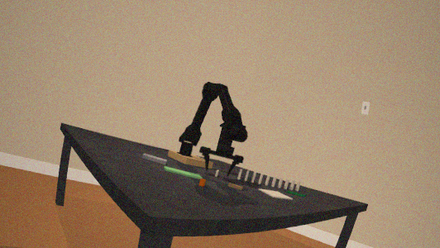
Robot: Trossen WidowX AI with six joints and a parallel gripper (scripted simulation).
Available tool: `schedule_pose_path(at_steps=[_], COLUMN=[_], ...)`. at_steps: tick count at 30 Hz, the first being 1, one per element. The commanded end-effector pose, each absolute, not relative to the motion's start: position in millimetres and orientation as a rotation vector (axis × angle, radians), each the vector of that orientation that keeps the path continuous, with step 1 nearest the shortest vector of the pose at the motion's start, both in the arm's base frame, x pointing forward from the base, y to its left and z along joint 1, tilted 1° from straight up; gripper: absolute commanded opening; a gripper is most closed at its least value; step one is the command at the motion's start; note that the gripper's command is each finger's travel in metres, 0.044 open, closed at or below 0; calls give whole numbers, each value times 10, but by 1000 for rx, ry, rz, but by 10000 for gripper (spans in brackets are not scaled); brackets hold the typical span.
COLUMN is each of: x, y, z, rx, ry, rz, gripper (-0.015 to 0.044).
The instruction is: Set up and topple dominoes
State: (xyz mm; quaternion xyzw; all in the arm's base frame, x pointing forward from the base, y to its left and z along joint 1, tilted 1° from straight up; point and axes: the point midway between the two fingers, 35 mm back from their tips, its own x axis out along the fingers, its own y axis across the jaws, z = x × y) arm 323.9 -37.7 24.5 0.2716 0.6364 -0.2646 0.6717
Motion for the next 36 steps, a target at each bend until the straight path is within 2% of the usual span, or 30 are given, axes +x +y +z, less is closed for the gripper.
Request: schedule_pose_path(at_steps=[1, 5, 21, 29, 36], x=[3212, 3212, 3212, 3212, 3202], y=[-364, -364, -364, -365, -392], z=[175, 175, 175, 193, 889], rx=[618, 618, 618, 618, 617], ry=[1444, 1444, 1444, 1444, 1443], rz=[-598, -598, -598, -598, -598], gripper=[440, 440, 21, 21, 21])
